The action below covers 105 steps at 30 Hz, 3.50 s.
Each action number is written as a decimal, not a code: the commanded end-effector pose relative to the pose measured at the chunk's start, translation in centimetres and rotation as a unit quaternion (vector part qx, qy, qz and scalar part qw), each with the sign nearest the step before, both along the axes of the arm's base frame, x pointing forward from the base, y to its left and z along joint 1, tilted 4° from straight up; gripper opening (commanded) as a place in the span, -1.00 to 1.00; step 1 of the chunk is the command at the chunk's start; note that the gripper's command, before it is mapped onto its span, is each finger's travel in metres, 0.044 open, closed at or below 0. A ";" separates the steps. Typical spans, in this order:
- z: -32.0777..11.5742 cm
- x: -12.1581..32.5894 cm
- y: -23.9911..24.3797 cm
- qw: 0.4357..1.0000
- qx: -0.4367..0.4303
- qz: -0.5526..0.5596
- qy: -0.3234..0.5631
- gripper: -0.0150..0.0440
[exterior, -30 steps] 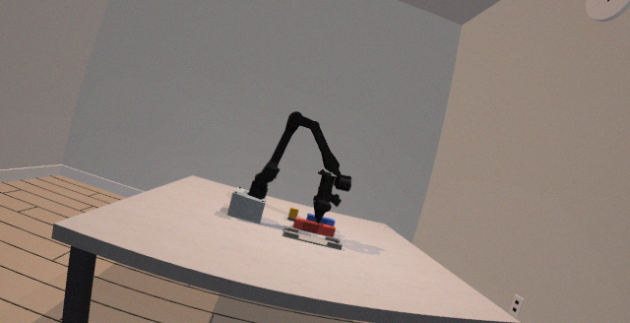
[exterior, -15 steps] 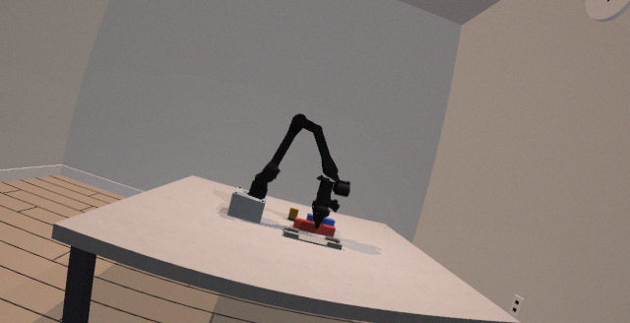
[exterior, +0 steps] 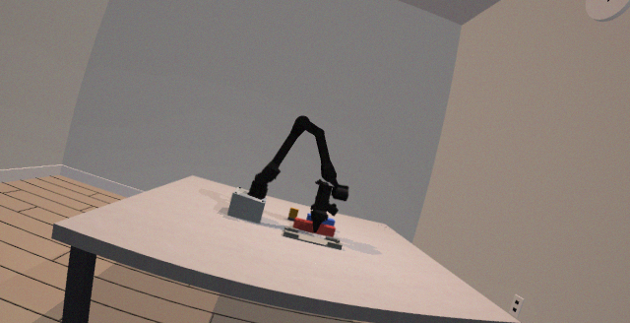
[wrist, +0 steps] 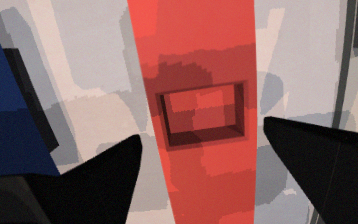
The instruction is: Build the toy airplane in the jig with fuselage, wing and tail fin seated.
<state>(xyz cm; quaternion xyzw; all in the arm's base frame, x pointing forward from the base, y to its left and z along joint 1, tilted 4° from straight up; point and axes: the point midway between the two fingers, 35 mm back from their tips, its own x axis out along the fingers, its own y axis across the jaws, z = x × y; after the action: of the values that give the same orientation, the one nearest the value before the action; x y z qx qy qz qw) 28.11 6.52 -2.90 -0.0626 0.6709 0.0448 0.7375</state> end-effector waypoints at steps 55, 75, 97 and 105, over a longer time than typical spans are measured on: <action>12.0 -1.1 0.3 1.000 0.001 0.003 0.003 -0.49; 11.6 -0.2 -2.4 1.000 0.003 -0.013 0.002 -0.49; 9.0 1.2 -8.7 1.000 0.000 -0.014 0.003 -0.49; 8.1 1.3 -11.1 1.000 -0.001 -0.014 0.003 -0.49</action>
<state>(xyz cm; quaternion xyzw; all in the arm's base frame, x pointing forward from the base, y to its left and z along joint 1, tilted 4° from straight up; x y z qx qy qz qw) 29.54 -3.83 5.70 -0.0537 0.6723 0.0308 0.7377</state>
